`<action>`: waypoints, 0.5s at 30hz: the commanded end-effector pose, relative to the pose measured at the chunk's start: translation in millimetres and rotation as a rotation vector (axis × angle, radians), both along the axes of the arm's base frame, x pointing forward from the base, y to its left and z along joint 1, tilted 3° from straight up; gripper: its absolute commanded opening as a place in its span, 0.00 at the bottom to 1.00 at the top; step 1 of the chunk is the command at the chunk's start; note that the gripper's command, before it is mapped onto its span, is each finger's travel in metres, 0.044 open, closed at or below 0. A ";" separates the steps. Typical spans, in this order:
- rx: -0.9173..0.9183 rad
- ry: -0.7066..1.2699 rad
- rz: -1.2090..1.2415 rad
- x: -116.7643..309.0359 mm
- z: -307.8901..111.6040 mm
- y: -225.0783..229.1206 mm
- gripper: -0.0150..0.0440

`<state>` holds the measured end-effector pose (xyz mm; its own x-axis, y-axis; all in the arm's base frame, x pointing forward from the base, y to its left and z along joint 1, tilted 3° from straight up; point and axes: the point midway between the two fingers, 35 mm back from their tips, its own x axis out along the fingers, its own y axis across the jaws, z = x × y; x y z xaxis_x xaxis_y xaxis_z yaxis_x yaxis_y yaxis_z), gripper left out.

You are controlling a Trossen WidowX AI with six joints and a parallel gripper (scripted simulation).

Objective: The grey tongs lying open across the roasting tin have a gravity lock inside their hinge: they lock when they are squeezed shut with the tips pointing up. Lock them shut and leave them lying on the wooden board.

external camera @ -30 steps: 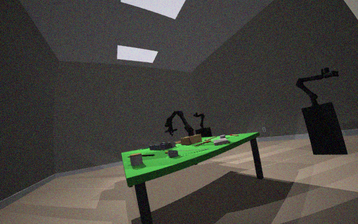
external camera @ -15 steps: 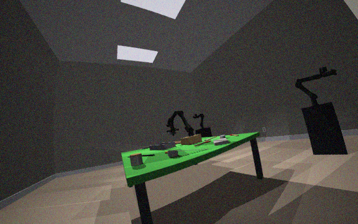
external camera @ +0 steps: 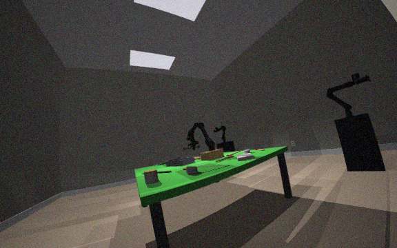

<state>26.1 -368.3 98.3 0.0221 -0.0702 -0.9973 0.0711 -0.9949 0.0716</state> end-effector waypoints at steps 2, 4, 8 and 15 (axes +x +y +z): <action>-0.002 -0.019 -0.218 -9.9 1.8 -0.1 0.00; 0.000 -0.025 -0.298 -13.6 1.8 0.0 0.00; 0.004 -0.036 -0.458 -21.2 1.6 0.2 0.00; 0.010 -0.056 -0.738 -34.3 1.3 1.0 0.00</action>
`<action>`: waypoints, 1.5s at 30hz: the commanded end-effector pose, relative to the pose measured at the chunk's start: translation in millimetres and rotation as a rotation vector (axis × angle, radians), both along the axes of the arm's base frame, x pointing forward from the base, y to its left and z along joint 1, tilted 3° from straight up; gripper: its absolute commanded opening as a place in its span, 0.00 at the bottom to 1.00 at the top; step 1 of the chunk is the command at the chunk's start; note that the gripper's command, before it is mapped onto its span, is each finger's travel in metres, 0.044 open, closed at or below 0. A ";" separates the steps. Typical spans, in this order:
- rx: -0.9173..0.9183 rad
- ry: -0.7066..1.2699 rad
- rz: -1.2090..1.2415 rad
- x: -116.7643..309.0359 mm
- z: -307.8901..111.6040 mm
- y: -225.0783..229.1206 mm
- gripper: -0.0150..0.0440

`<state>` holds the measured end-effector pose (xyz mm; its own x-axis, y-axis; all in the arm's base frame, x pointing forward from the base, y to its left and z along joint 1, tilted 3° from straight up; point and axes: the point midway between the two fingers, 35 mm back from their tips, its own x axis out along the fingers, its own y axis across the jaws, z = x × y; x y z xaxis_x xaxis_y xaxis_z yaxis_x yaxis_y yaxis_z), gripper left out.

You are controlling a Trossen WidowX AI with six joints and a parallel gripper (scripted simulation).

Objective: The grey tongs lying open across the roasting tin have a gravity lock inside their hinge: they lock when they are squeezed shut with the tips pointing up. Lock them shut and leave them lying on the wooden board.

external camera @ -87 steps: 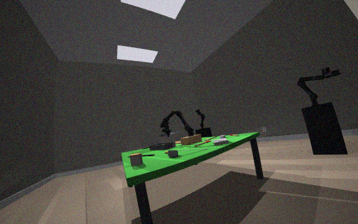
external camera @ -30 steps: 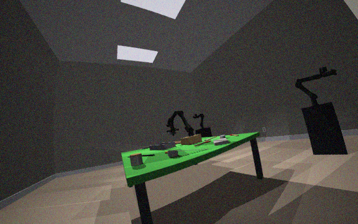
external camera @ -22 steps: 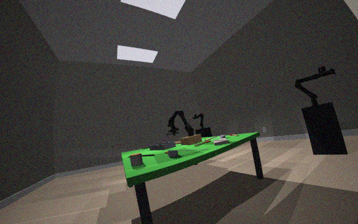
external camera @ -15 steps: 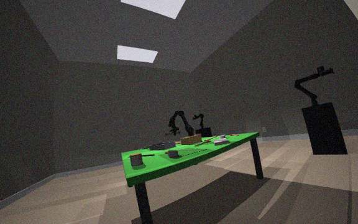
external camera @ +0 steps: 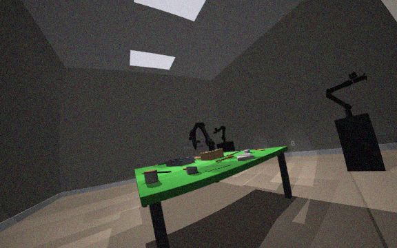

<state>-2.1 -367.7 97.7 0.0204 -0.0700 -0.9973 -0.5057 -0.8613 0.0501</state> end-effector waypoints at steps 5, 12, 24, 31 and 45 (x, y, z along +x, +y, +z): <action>0.000 -0.027 -0.339 -15.4 1.7 1.2 0.00; 0.006 -0.047 -0.619 -28.4 1.5 2.8 0.00; 0.008 -0.054 -0.718 -33.0 1.4 3.4 0.00; -0.024 -0.088 -0.728 -33.9 -0.4 2.0 0.00; -0.211 -0.274 -0.756 -39.1 -5.6 -2.4 0.00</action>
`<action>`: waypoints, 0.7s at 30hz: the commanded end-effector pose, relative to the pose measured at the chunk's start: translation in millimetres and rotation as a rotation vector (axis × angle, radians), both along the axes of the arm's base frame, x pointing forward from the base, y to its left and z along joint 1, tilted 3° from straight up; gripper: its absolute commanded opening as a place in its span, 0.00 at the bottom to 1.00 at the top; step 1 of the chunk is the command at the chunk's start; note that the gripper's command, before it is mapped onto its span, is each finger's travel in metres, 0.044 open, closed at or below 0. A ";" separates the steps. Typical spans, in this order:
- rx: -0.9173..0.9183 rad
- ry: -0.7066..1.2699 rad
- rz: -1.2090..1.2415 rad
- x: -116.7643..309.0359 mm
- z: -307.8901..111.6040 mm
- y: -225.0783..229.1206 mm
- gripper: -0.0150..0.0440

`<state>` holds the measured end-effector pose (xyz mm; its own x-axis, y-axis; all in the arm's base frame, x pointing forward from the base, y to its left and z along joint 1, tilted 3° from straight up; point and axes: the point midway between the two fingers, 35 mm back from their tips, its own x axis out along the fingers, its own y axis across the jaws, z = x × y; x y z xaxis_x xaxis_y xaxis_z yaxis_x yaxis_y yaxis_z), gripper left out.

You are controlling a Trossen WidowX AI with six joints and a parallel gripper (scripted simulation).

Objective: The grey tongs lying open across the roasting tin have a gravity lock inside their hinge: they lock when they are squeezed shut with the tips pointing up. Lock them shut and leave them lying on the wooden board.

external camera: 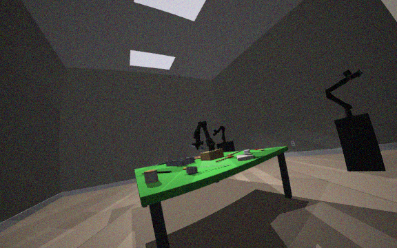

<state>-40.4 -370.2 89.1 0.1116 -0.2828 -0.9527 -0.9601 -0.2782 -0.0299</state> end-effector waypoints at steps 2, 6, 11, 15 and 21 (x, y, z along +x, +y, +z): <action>-0.102 -0.039 -0.014 -1.6 2.9 0.1 0.00; -0.170 -0.064 -0.020 -3.0 3.1 0.5 0.00; -0.254 -0.092 -0.022 -4.5 4.0 2.2 0.00; -0.323 -0.112 -0.022 -5.5 5.4 4.4 0.00; -0.425 -0.138 -0.017 -6.4 8.2 9.4 0.00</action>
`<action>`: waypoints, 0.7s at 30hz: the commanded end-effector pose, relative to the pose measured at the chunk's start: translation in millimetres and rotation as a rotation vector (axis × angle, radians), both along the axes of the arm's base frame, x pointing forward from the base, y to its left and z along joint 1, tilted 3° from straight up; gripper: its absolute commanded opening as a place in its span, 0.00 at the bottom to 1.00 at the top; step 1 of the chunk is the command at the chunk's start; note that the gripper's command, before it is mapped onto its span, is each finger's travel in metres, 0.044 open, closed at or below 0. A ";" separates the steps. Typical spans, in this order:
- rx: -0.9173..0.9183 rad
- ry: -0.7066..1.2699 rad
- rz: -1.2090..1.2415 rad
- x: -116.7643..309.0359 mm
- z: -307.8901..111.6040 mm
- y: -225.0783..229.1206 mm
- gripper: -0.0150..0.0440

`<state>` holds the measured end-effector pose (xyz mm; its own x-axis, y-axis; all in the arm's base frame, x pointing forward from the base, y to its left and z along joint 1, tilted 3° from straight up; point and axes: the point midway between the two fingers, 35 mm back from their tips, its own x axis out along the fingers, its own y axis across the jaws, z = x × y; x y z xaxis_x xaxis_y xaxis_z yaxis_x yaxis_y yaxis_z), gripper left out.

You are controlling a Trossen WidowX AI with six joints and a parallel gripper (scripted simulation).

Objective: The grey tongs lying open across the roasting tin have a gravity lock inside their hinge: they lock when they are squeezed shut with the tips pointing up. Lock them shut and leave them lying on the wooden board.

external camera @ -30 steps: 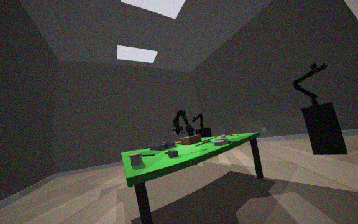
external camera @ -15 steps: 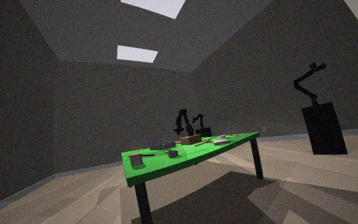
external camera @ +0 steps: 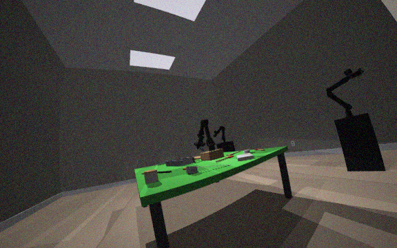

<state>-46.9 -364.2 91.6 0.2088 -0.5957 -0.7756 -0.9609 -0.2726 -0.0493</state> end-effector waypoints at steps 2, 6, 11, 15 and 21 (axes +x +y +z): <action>-0.105 -0.022 0.005 -0.1 6.7 5.5 0.00; -0.173 -0.034 0.010 -0.1 9.1 10.4 0.00; -0.257 -0.044 0.021 0.5 12.4 17.8 0.00; -0.324 -0.050 0.031 1.5 15.1 24.8 0.00; -0.348 -0.051 0.036 2.1 16.1 27.6 0.00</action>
<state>-45.7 -338.5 102.6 0.2637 -0.7982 -0.5417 -0.9505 -0.3106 -0.0051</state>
